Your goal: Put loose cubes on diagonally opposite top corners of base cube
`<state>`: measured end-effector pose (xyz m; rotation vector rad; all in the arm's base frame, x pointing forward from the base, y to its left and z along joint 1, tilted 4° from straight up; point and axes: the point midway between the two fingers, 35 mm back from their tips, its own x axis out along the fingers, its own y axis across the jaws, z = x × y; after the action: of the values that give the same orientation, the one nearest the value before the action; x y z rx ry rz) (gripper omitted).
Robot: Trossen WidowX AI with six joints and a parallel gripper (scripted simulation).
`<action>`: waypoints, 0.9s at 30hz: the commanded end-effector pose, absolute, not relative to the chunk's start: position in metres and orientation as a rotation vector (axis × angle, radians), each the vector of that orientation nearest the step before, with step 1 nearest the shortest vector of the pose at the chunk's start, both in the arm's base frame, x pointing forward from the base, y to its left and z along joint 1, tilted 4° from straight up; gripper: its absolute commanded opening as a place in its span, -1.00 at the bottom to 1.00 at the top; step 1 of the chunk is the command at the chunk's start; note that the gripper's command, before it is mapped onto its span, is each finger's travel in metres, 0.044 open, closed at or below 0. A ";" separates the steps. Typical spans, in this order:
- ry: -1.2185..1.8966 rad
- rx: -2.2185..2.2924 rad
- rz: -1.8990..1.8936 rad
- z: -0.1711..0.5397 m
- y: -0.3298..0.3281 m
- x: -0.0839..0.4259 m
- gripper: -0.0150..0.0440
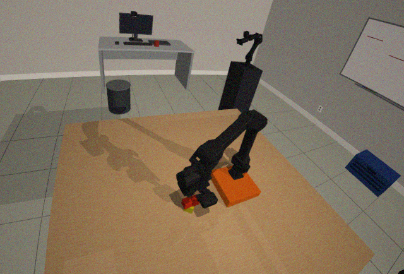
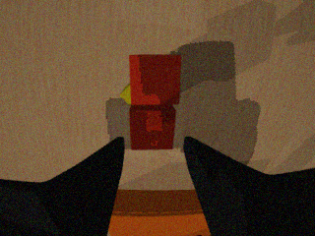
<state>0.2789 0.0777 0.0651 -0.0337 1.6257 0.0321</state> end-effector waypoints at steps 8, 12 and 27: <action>1.607 -0.031 0.037 0.078 0.079 0.283 0.20; 1.607 -0.031 0.037 0.080 0.079 0.283 0.20; 1.607 -0.031 0.037 0.091 0.078 0.283 0.20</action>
<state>0.2800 0.0777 0.0833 -0.0328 1.6250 0.0315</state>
